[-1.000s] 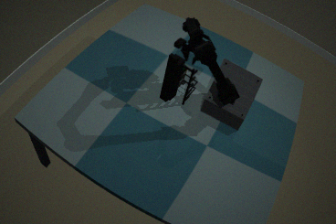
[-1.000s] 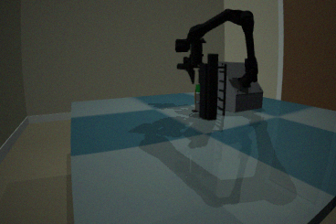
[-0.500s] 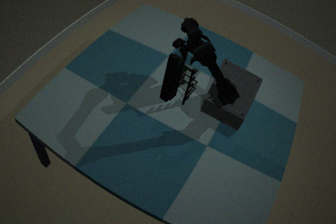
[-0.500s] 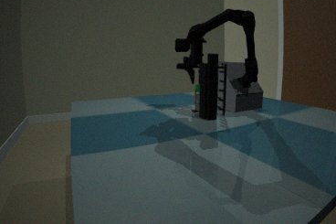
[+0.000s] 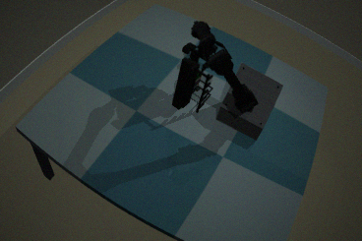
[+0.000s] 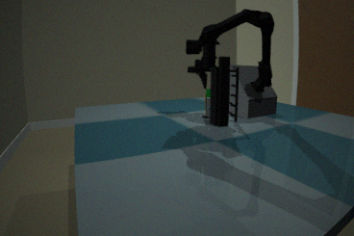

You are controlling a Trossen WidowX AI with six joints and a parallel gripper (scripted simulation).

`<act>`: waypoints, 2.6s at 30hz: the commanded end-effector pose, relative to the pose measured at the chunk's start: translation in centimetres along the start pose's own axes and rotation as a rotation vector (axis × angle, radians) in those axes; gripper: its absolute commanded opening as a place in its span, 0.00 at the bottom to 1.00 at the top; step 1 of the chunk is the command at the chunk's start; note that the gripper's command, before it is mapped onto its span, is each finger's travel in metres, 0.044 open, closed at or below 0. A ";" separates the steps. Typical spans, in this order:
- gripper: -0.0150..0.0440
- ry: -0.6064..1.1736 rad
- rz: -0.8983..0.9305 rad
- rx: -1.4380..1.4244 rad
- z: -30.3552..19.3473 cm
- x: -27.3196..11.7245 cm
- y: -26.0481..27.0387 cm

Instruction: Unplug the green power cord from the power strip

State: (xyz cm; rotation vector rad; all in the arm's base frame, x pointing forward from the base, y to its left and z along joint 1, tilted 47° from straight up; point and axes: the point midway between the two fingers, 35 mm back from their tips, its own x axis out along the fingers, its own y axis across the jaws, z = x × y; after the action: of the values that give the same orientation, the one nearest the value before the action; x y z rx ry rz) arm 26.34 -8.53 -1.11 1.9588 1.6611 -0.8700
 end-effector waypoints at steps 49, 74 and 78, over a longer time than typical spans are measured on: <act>0.25 0.000 -0.002 0.004 1.7 0.9 0.1; 0.53 0.002 -0.015 0.003 3.5 1.0 -0.1; 0.53 0.002 -0.015 0.003 3.5 1.0 -0.1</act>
State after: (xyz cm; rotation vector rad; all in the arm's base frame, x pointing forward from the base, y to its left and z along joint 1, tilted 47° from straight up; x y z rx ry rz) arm 25.64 -10.29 -4.31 1.9488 1.6769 -0.8770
